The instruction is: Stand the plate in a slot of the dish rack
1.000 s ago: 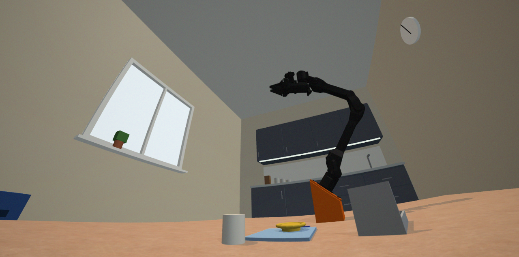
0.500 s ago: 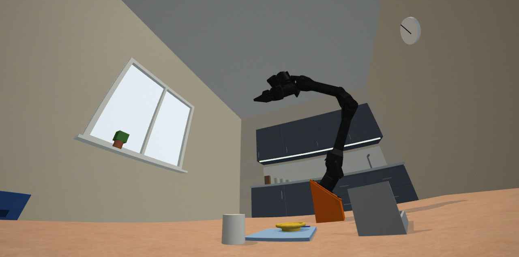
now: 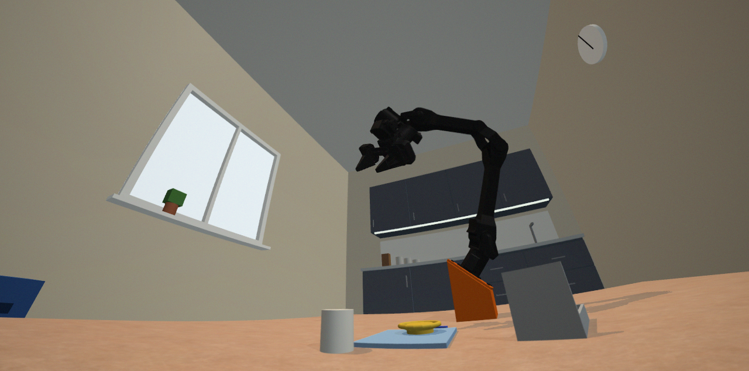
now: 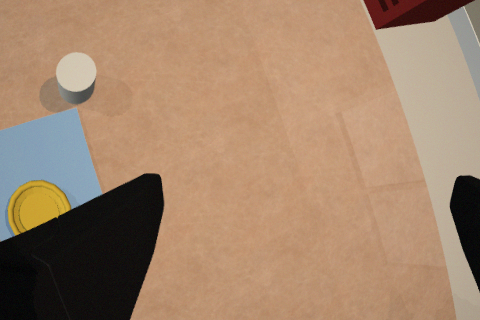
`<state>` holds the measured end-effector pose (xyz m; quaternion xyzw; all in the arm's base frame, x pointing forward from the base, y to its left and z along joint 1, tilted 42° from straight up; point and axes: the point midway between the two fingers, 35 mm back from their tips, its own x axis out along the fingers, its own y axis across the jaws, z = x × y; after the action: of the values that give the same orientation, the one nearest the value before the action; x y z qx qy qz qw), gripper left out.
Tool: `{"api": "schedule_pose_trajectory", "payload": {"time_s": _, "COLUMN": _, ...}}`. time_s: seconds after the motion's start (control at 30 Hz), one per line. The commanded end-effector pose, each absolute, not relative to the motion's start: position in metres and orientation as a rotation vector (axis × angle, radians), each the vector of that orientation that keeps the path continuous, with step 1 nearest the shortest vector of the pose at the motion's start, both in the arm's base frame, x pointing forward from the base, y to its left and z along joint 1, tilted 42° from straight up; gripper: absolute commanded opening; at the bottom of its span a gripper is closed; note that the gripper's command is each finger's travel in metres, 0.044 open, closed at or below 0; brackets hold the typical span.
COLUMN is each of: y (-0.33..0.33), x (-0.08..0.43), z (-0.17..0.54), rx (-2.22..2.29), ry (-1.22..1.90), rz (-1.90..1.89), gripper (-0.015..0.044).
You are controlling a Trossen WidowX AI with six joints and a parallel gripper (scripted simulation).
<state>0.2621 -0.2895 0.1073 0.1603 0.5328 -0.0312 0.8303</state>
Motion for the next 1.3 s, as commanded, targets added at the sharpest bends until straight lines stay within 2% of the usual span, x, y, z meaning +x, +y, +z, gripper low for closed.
{"api": "schedule_pose_trajectory", "payload": {"time_s": 0.0, "y": -0.263, "x": 0.271, "z": 0.091, "rx": 0.356, "ry": 1.18, "rz": 0.048, "gripper": 0.04}}
{"api": "schedule_pose_trajectory", "payload": {"time_s": 0.63, "y": -0.115, "x": 0.278, "z": 0.031, "rx": 0.451, "ry": 1.45, "rz": 0.646, "gripper": 0.04}}
{"api": "schedule_pose_trajectory", "payload": {"time_s": 0.8, "y": -0.104, "x": 0.28, "z": 0.021, "rx": 0.455, "ry": 1.462, "rz": 0.663, "gripper": 0.04}}
{"api": "schedule_pose_trajectory", "payload": {"time_s": 1.03, "y": -0.036, "x": 0.287, "z": -0.054, "rx": 0.457, "ry": 1.457, "rz": 0.668, "gripper": 0.04}}
{"api": "schedule_pose_trajectory", "payload": {"time_s": 1.27, "y": -0.028, "x": 0.287, "z": -0.05, "rx": 0.457, "ry": 1.456, "rz": 0.669, "gripper": 0.04}}
